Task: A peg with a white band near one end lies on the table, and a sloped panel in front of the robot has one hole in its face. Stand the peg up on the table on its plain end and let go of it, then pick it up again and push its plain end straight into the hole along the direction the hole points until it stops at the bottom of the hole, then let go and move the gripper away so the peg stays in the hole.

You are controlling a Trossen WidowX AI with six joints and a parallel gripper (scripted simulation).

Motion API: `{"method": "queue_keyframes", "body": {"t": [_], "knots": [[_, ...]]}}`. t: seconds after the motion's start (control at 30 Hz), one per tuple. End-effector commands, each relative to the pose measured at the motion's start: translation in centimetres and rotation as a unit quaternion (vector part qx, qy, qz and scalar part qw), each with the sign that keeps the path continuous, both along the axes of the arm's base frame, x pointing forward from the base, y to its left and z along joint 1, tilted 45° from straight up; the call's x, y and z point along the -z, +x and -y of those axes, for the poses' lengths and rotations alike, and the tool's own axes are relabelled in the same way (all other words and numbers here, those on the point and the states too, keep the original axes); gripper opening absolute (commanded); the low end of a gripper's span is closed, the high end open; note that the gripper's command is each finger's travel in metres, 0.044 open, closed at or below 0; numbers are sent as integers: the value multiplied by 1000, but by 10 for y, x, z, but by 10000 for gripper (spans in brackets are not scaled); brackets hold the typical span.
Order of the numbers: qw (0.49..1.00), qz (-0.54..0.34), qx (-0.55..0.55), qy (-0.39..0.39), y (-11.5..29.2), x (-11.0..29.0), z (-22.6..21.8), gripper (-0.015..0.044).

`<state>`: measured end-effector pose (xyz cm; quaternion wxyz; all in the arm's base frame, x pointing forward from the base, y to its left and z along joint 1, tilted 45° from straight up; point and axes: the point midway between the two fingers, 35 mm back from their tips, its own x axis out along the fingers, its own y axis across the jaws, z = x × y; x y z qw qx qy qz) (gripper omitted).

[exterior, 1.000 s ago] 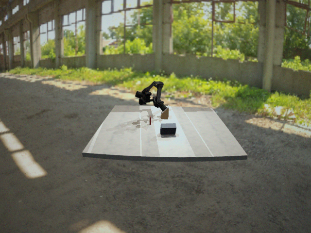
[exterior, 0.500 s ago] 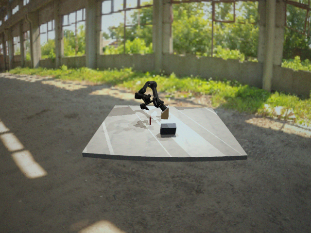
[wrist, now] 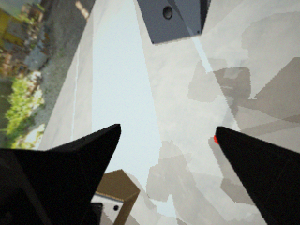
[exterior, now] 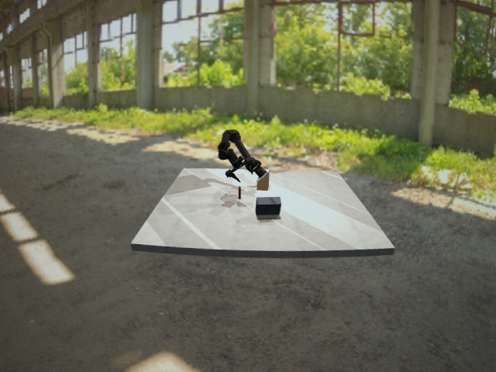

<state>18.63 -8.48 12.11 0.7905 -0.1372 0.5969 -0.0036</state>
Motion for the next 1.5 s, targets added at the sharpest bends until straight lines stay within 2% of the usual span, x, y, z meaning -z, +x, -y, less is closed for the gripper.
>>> {"method": "queue_keyframes", "body": {"t": [0.0,0.4,0.77,1.47], "knots": [[998,-46,21,-21,-2,3,4,440],[970,-181,62,-147,1,2,16,440],[928,-234,61,-285,20,-11,21,440],[922,-257,14,-289,16,4,35,440]]}}
